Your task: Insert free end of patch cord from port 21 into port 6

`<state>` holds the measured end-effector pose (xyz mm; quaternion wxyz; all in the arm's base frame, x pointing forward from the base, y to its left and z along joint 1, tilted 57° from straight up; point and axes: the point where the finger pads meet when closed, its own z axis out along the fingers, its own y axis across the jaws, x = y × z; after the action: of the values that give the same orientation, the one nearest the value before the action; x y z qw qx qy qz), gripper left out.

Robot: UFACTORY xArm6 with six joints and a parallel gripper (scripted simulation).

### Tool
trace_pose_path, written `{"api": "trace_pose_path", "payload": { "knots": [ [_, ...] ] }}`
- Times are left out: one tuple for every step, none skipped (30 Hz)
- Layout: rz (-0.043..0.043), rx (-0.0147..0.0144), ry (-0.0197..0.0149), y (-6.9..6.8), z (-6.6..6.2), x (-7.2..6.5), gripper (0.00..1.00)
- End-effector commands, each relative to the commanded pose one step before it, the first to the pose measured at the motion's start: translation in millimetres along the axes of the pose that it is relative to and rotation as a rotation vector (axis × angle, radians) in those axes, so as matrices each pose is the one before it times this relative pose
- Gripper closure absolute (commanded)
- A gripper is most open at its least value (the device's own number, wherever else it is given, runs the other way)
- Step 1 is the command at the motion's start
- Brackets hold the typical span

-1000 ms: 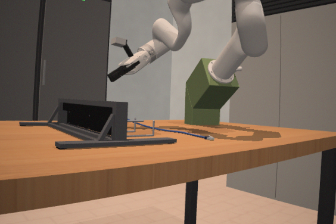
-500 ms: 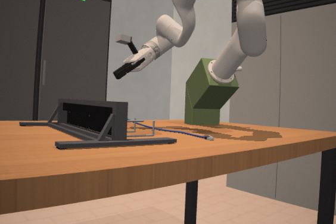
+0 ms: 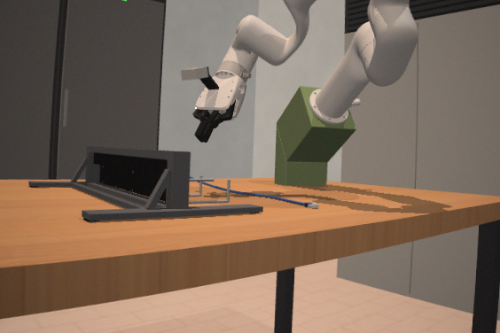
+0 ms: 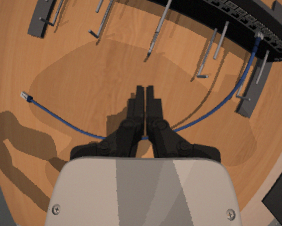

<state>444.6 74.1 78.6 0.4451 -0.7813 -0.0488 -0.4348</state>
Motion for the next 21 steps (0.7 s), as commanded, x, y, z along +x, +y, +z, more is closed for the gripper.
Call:
{"api": "trace_pose_path", "payload": {
  "knots": [
    [-0.10474, 0.05267, -0.11118, -40.65, 14.29, -1.32, 1.0],
    [-0.02847, 0.01338, -0.02448, -9.39, 3.2, 0.18, 1.0],
    [-0.0296, 0.01331, -0.02448, -9.48, 3.15, 0.43, 1.0],
    [-0.03074, 0.0132, -0.02441, -9.55, 3.08, 0.7, 1.0],
    [-0.03152, 0.0129, -0.024, -9.5, 2.96, 0.98, 1.0],
    [-0.03163, 0.01231, -0.02306, -9.23, 2.78, 1.24, 1.0],
    [-0.03191, 0.01181, -0.02227, -9.02, 2.62, 1.5, 1.0],
    [-0.03263, 0.01145, -0.02176, -8.93, 2.48, 1.78, 1.0],
    [-0.03323, 0.01103, -0.02116, -8.81, 2.33, 2.07, 1.0],
    [0.0, 0.0, 0.0, 0.0, 0.0, 0.0, 1.0],
    [0.0, 0.0, 0.0, 0.0, 0.0, 0.0, 1.0],
    [-0.07069, 0.02145, -0.04174, -17.9, 4.27, 4.83, 1.0],
    [-0.05166, 0.01397, -0.02783, -12.26, 2.62, 4.34, 1.0],
    [-0.01897, 0.00478, -0.00968, -4.31, 0.86, 1.81, 1.0],
    [-0.02876, 0.00689, -0.01412, -6.39, 1.19, 2.83, 1.0],
    [-0.03795, 0.00846, -0.01765, -8.16, 1.36, 3.94, 1.0],
    [-0.03957, 0.00806, -0.01723, -8.17, 1.18, 4.38, 1.0],
    [-0.03781, 0.00698, -0.01538, -7.49, 0.91, 4.45, 1.0],
    [-0.03708, 0.00617, -0.01407, -7.04, 0.68, 4.61, 1.0],
    [-0.03766, 0.00558, -0.01329, -6.86, 0.48, 4.91, 1.0],
    [-0.03841, 0.00499, -0.01253, -6.69, 0.28, 5.25, 1.0]
  ]
}}
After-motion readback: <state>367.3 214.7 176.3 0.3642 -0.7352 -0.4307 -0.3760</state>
